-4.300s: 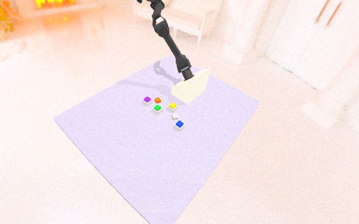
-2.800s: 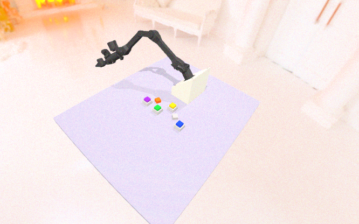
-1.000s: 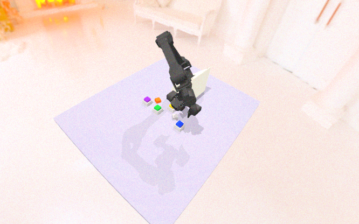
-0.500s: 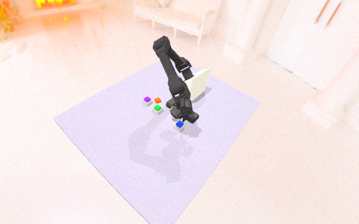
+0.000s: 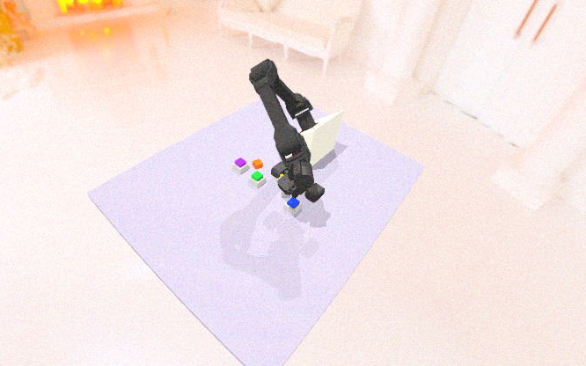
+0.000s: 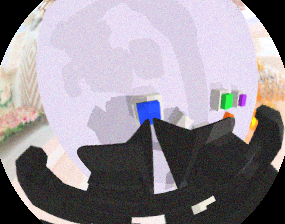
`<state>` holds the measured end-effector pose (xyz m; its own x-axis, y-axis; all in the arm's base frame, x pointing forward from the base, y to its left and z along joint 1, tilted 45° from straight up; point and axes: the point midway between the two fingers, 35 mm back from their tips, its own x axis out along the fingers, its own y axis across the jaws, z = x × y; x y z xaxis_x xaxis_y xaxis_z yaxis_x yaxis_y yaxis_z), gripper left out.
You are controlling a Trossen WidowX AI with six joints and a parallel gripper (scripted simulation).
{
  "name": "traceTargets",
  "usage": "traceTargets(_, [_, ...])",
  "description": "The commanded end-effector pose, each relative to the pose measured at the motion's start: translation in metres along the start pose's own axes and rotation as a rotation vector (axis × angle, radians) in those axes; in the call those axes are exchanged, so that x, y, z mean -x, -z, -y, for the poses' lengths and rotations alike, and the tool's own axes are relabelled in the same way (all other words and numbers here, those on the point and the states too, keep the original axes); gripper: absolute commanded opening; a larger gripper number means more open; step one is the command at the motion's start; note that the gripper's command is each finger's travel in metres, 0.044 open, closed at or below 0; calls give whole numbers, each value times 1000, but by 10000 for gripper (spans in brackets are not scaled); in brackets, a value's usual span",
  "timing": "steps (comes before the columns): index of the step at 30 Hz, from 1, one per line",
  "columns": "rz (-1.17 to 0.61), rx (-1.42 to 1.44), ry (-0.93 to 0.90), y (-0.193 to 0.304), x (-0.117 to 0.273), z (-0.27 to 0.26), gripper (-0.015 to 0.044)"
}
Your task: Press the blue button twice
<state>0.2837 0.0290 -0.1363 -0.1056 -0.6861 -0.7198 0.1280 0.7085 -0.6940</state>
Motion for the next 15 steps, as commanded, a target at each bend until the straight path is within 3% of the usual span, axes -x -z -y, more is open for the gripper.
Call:
traceTargets(1, [1,5,7,0,-7,1,20])
traceTargets(15, [1,5,8,0,-30,2,20])
